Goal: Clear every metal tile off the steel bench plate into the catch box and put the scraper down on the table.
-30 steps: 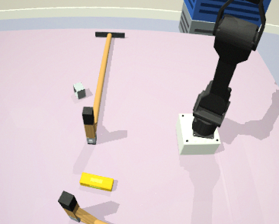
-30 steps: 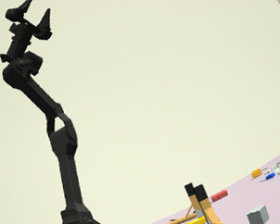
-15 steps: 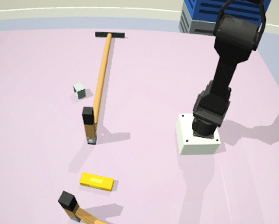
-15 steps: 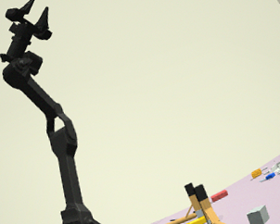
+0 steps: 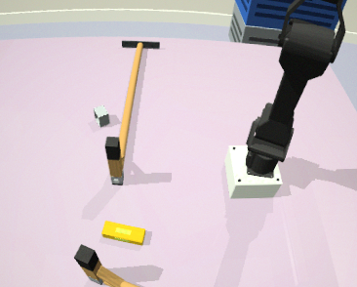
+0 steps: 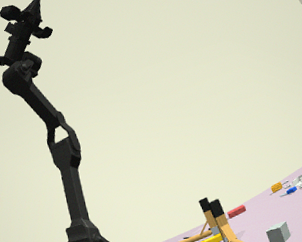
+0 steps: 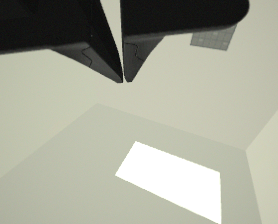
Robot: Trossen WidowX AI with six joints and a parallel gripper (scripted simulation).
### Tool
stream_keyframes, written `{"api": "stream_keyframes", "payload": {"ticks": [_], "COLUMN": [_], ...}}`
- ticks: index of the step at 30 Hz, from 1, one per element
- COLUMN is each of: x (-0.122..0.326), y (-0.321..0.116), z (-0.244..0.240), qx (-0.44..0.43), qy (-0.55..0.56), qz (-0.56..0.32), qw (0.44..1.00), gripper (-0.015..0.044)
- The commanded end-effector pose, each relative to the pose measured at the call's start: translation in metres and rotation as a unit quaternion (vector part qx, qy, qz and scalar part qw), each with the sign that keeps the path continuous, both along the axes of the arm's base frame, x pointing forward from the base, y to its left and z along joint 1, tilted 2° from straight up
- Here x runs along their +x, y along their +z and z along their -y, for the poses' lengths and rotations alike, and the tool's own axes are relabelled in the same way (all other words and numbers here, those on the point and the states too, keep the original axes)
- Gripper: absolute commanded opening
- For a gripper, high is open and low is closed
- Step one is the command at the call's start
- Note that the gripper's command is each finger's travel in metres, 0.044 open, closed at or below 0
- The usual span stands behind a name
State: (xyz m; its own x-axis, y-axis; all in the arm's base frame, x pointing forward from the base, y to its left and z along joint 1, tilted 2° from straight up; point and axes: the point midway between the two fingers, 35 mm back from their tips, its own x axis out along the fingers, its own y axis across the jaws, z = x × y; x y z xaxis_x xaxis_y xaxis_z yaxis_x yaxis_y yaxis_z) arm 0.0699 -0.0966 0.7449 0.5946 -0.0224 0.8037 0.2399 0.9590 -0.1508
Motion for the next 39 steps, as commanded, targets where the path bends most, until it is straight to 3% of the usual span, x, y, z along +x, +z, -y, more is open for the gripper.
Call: {"api": "stream_keyframes", "payload": {"ticks": [1,39], "x": [-0.001,0.027], "y": [0.0,-0.009], "z": [0.01,0.091], "qx": [0.007,0.058], "qy": [-0.003,-0.059], "qz": [0.01,0.029], "qw": [1.0,0.996], "gripper": [0.0,0.0]}}
